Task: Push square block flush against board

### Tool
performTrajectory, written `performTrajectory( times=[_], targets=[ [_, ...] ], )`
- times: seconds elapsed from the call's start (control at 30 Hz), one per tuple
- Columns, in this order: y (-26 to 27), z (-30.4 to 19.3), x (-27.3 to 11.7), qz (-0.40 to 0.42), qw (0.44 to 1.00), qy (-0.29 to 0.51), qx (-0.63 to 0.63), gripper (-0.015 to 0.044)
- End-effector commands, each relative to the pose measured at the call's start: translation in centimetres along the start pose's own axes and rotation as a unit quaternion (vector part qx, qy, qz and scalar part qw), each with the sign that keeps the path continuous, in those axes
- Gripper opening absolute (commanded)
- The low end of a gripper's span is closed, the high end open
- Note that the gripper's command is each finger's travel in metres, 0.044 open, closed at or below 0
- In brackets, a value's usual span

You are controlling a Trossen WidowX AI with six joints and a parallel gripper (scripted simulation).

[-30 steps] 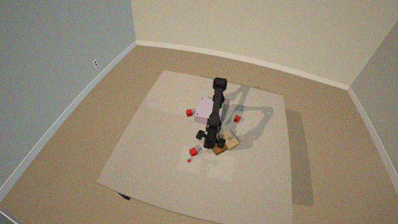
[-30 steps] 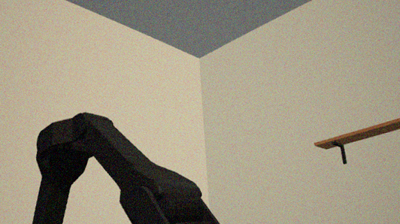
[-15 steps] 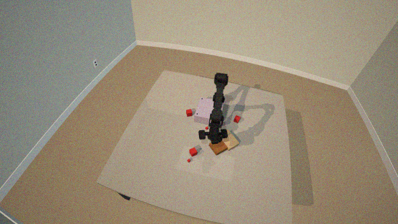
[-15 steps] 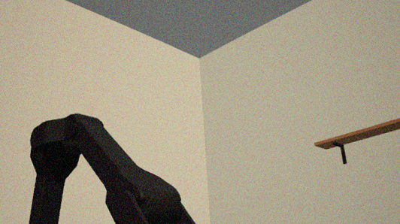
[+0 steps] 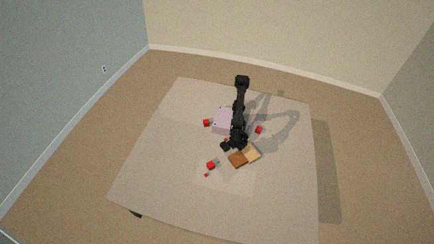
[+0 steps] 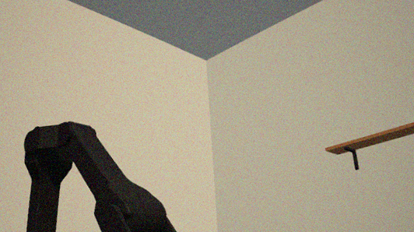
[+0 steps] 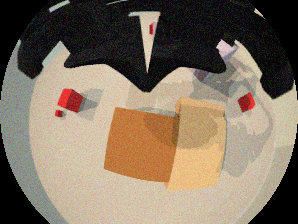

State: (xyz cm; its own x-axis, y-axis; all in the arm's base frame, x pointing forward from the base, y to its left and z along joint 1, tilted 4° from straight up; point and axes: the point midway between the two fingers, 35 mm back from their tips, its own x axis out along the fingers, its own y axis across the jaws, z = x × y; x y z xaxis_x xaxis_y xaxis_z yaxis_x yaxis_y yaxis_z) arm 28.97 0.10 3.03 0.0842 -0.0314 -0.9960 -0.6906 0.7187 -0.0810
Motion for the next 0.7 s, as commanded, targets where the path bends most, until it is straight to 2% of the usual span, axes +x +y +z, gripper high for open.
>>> performTrajectory(
  times=[0.0, 0.17, 0.27, 0.33, 0.67],
  targets=[
    [0.7, -0.5, 0.0, -0.003, 0.999, -0.001, -0.048, 0.0],
    [0.7, -0.5, 0.3, -0.003, 0.999, -0.001, -0.049, 0.0],
    [0.9, -0.7, 4.4, -0.002, 0.998, 0.0, -0.068, 0.0],
    [1.0, -0.8, 5.6, -0.002, 0.997, 0.0, -0.074, 0.0],
    [1.1, -0.4, 5.6, -0.002, 0.997, -0.001, -0.074, 0.0]
  ],
)
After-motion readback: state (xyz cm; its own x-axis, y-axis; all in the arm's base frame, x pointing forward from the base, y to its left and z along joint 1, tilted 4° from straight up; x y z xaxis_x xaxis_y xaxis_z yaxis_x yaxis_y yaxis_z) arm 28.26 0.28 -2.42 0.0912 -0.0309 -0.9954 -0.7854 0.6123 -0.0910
